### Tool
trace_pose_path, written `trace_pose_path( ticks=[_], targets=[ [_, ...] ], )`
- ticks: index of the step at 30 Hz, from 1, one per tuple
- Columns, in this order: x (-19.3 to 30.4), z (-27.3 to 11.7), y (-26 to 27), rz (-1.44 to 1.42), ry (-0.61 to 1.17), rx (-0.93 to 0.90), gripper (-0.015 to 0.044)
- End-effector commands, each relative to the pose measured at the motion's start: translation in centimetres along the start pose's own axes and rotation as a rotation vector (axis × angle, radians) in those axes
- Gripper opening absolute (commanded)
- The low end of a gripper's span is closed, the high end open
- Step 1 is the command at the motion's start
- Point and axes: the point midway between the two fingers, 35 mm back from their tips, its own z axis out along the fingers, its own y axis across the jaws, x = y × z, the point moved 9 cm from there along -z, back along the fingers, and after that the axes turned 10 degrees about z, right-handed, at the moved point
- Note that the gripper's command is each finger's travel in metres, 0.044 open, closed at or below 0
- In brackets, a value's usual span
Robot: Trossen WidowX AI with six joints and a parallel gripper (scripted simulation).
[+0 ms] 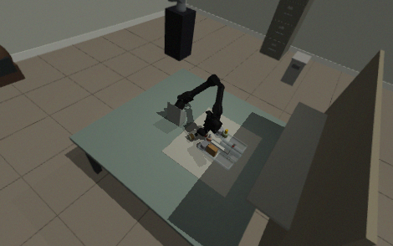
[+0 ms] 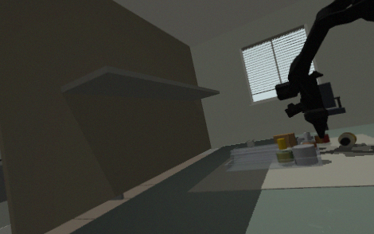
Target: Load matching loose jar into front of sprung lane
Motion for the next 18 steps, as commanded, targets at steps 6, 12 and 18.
trace_pose_path(
  ticks=[6,12,18],
  targets=[
    [-0.55,-0.04,0.14,-0.001,-0.006,-0.003,0.0],
    [-0.79,-0.03,0.18,-0.001,-0.006,-0.003,0.0],
    [-1.03,-0.02,0.23,-0.001,-0.006,-0.003,0.0]
  ],
)
